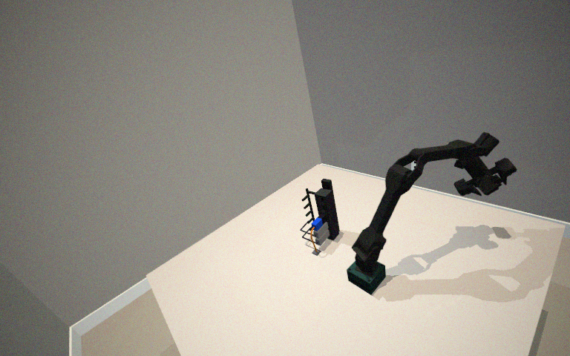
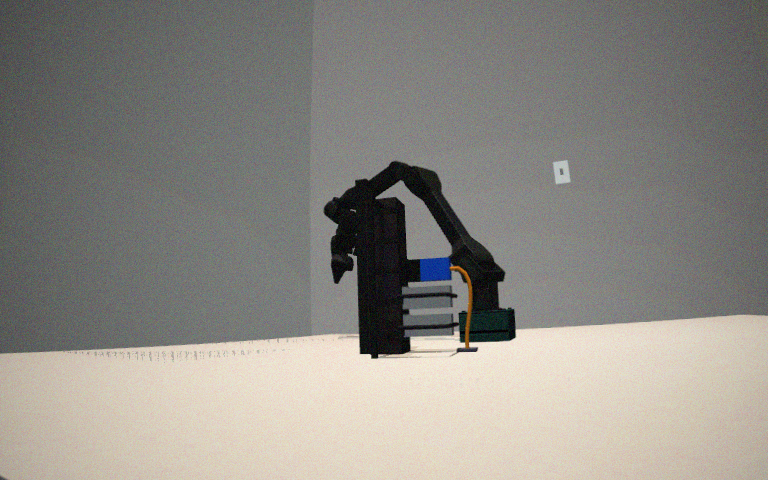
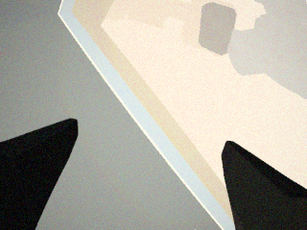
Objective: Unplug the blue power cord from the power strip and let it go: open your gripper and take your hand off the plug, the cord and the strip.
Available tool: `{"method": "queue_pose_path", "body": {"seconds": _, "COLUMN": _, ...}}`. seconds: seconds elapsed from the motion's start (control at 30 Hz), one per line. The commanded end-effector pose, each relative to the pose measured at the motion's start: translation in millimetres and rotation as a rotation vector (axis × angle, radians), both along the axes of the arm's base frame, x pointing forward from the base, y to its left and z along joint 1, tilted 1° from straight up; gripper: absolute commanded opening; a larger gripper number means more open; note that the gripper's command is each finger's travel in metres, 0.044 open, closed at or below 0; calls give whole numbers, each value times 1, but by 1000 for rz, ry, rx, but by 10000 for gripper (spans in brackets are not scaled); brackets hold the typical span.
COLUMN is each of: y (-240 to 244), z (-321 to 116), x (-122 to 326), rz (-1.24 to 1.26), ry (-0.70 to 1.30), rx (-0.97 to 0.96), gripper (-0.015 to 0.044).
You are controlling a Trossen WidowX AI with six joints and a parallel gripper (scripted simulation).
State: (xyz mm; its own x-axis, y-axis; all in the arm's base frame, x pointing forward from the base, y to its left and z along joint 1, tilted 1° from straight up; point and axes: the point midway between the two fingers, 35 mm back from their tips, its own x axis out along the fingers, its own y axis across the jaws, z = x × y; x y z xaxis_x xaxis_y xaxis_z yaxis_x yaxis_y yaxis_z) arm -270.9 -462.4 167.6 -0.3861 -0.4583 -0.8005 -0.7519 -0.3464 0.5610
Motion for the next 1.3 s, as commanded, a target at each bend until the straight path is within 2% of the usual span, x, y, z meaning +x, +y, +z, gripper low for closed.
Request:
{"method": "queue_pose_path", "body": {"seconds": 0.0, "y": 0, "z": 0, "x": 1, "rz": 6, "ry": 2, "rx": 1, "gripper": 374}}
{"method": "queue_pose_path", "body": {"seconds": 0.1, "y": -7, "z": 2, "x": 20, "rz": 91, "ry": 26, "rx": 23, "gripper": 295}}
{"method": "queue_pose_path", "body": {"seconds": 0.27, "y": -26, "z": 9, "x": 93, "rz": 410, "ry": 124, "rx": 95, "gripper": 164}}
{"method": "queue_pose_path", "body": {"seconds": 0.53, "y": -32, "z": 20, "x": 220, "rz": 966, "ry": 327, "rx": 184, "gripper": 160}}
{"method": "queue_pose_path", "body": {"seconds": 0.8, "y": -8, "z": 29, "x": 333, "rz": 1483, "ry": 556, "rx": 222, "gripper": 160}}
{"method": "queue_pose_path", "body": {"seconds": 1.03, "y": 34, "z": 35, "x": 421, "rz": 1921, "ry": 792, "rx": 212, "gripper": 160}}
{"method": "queue_pose_path", "body": {"seconds": 1.27, "y": 103, "z": 47, "x": 513, "rz": 2393, "ry": 1147, "rx": 108, "gripper": 160}}
